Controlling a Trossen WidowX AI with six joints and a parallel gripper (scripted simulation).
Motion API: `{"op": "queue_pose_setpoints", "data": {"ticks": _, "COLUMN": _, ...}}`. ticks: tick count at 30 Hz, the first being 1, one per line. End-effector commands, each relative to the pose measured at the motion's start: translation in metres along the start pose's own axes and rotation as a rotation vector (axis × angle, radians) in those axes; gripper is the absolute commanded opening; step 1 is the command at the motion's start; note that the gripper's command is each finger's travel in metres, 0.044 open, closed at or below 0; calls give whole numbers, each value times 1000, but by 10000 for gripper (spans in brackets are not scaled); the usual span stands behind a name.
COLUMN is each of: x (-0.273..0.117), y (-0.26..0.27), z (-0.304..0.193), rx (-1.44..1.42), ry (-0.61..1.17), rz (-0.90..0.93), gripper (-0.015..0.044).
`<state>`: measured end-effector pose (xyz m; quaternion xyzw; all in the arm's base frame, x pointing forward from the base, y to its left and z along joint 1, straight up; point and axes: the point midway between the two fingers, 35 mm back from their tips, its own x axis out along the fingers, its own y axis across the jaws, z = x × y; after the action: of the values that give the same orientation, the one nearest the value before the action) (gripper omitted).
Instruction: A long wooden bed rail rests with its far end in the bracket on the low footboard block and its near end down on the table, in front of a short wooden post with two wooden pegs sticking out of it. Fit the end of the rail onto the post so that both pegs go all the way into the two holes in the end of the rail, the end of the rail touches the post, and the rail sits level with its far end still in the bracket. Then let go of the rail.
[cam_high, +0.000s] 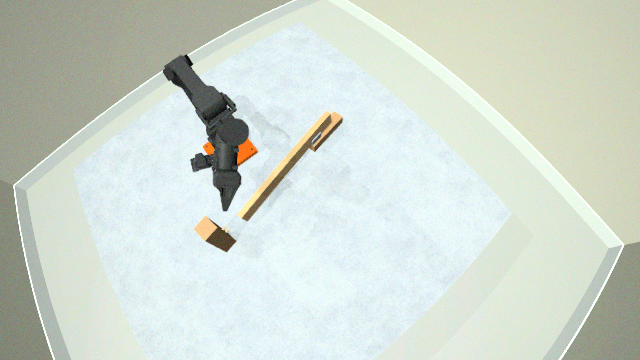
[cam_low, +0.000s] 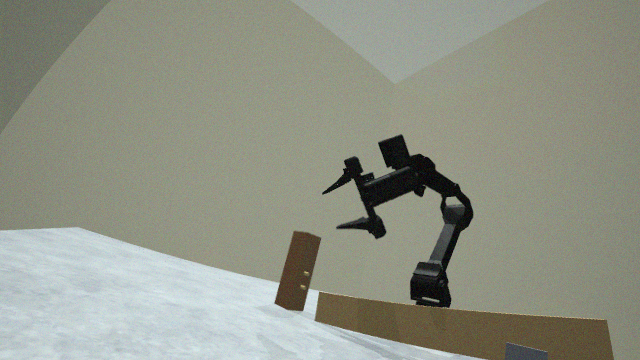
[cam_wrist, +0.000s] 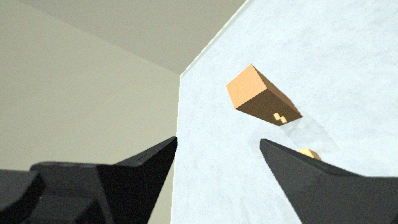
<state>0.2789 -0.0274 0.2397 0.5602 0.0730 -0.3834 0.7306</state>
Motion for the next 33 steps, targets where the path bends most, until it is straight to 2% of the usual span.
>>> {"op": "queue_pose_setpoints", "data": {"ticks": 1, "x": 0, "y": 0, "z": -1, "rx": -18, "ry": 2, "rz": -3, "gripper": 426}}
{"op": "queue_pose_setpoints", "data": {"ticks": 8, "x": 14, "y": -19, "z": -20, "rx": -705, "ry": 134, "rz": -100, "gripper": 440}}
{"op": "queue_pose_setpoints", "data": {"ticks": 16, "x": 25, "y": -45, "z": -42, "rx": -1536, "ry": 404, "rz": -110, "gripper": 440}}
{"op": "queue_pose_setpoints", "data": {"ticks": 21, "x": 29, "y": -62, "z": -55, "rx": -1995, "ry": 616, "rz": -27, "gripper": 440}}
{"op": "queue_pose_setpoints", "data": {"ticks": 33, "x": 29, "y": -88, "z": -71, "rx": -2610, "ry": 975, "rz": 298, "gripper": 440}}
